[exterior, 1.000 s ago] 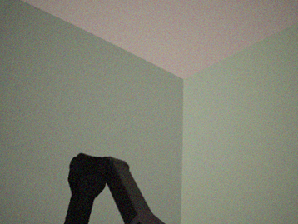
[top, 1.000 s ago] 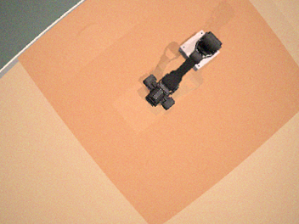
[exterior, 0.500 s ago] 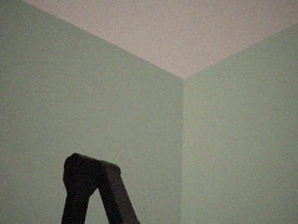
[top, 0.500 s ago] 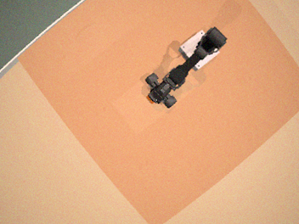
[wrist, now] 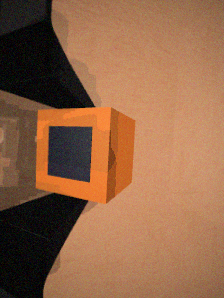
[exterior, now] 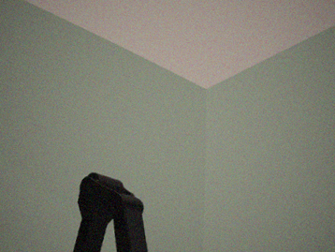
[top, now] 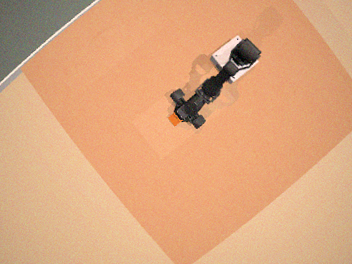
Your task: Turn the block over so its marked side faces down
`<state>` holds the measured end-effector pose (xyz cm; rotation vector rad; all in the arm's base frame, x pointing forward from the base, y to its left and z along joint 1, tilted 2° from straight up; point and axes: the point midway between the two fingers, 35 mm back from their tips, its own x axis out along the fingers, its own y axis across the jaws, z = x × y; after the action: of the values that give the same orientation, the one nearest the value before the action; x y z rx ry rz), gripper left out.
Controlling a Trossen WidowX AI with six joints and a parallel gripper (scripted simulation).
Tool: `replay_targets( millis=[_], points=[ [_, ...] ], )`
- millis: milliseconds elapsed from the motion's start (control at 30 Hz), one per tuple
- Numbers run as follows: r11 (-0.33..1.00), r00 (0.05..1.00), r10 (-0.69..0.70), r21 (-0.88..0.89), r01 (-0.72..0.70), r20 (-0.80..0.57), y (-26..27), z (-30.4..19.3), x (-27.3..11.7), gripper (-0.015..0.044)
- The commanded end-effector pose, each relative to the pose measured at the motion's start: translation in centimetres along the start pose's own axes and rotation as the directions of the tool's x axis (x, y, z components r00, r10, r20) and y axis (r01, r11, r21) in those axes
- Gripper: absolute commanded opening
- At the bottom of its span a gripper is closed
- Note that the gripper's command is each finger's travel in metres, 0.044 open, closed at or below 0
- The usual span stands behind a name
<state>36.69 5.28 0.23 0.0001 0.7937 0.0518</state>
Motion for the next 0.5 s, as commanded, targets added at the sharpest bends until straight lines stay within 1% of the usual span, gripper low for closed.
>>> replay_targets(
  millis=[0, 467],
  points=[
    [1.000, 0.999, -0.006, -0.004, 0.006, 0.041, -0.11, -0.97, 0.48, 0.0000],
    [1.000, 0.972, -0.006, 0.000, 0.007, 0.233, -0.20, -1.89, 0.17, 0.0000]
  ],
)
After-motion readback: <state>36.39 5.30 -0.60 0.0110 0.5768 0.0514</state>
